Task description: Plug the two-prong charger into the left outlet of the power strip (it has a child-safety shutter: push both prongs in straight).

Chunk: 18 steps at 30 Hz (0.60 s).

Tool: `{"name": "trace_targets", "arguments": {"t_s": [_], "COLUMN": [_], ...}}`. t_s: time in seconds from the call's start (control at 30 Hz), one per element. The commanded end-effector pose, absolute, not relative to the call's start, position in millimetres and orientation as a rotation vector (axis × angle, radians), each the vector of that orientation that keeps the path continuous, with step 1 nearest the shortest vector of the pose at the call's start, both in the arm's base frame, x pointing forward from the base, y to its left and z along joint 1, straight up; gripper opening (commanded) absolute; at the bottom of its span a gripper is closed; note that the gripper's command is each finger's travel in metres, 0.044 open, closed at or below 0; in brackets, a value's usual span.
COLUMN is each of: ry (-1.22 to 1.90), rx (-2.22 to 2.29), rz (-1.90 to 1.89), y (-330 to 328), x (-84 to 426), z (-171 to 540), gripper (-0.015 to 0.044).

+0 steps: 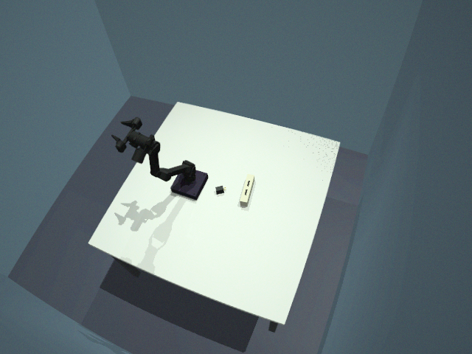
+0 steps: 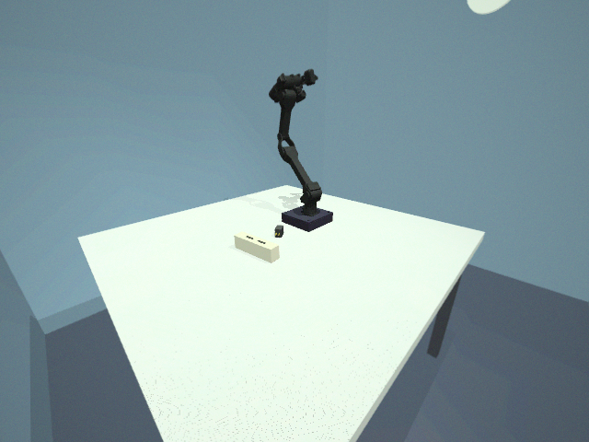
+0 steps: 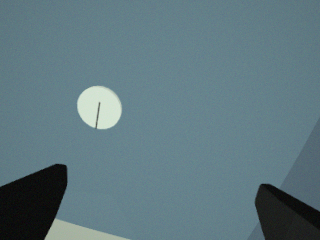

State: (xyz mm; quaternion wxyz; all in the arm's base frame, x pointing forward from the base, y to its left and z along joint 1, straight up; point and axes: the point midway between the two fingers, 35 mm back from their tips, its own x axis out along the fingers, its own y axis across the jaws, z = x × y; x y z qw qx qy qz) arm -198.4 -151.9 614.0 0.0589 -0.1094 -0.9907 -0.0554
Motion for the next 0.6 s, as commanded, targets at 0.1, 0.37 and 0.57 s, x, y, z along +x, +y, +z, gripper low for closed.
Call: {"name": "trace_targets", "arguments": {"t_s": [0.1, 0.37, 0.57], "ry": [-2.962, -2.774, -2.592], "rx": [-0.333, -0.417, -0.494], "rz": [-0.052, 0.316, 0.529], "y": [-144.1, -73.5, -15.0], "x": [-199.2, -186.8, -165.5], "z": [618.9, 644.5, 657.3], "gripper": [0.0440, 0.0440, 0.0440]}}
